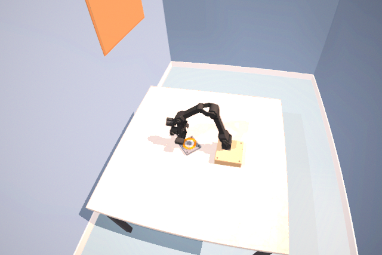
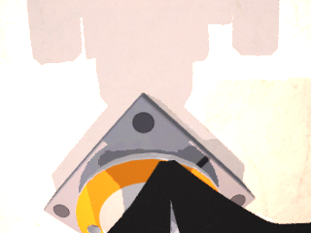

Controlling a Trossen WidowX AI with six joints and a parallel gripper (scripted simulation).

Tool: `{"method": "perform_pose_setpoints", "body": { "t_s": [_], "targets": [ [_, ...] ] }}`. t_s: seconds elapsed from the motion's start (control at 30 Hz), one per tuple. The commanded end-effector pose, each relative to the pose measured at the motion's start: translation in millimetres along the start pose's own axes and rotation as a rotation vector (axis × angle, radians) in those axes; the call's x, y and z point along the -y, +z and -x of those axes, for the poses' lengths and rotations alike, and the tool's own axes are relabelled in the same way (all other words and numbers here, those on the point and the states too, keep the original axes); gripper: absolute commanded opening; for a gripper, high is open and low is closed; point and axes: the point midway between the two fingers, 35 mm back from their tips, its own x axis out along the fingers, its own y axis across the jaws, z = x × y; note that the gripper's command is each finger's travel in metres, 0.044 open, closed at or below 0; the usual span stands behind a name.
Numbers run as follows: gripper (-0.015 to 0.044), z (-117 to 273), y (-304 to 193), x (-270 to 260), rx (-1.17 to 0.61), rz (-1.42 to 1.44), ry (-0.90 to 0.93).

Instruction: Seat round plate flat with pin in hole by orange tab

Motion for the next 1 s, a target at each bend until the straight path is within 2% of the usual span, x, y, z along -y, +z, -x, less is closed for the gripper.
{"method": "perform_pose_setpoints", "body": {
  "t_s": [0.0, 0.97],
  "targets": [
    [0.0000, -1.7, -4.8, 7.0, -0.012, -0.006, -0.009],
    [0.0000, -3.4, -10.1, 19.1, -0.013, -0.006, -0.010]
  ]
}}
